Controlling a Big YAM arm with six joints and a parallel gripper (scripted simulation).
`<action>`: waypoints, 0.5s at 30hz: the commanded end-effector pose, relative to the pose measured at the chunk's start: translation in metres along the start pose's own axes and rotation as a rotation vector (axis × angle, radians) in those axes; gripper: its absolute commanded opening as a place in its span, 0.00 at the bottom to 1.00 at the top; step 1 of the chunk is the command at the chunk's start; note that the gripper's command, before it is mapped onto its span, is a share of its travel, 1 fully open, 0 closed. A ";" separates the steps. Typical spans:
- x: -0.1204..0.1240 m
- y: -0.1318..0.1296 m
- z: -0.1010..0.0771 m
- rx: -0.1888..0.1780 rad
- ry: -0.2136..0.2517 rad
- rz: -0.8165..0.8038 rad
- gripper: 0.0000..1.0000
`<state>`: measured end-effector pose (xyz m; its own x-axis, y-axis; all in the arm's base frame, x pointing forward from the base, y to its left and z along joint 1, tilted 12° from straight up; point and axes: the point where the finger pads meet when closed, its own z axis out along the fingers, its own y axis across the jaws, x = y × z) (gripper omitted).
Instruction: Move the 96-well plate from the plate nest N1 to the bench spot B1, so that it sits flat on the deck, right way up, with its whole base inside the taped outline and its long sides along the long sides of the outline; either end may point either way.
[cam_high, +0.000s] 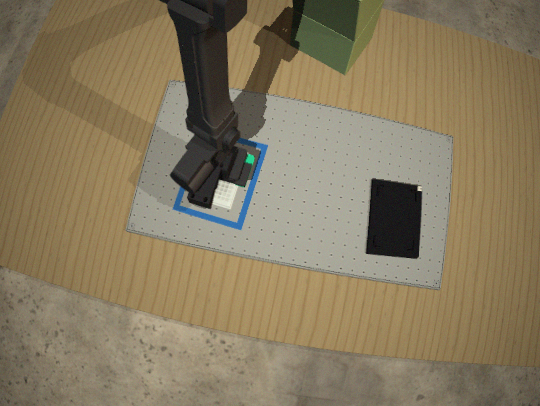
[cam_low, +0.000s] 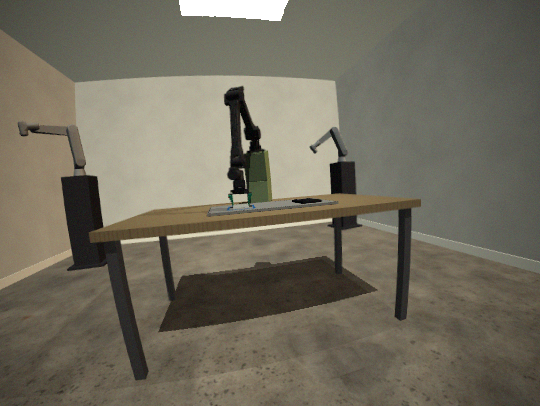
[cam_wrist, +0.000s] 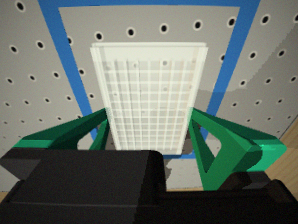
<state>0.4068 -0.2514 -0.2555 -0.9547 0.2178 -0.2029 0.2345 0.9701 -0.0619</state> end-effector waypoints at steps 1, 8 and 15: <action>-0.011 0.002 -0.002 0.001 -0.011 -0.005 0.00; -0.012 0.002 -0.002 0.001 -0.012 -0.004 0.00; -0.012 0.002 -0.002 0.001 -0.013 -0.004 0.00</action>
<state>0.4062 -0.2509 -0.2557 -0.9553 0.2179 -0.2000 0.2341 0.9703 -0.0609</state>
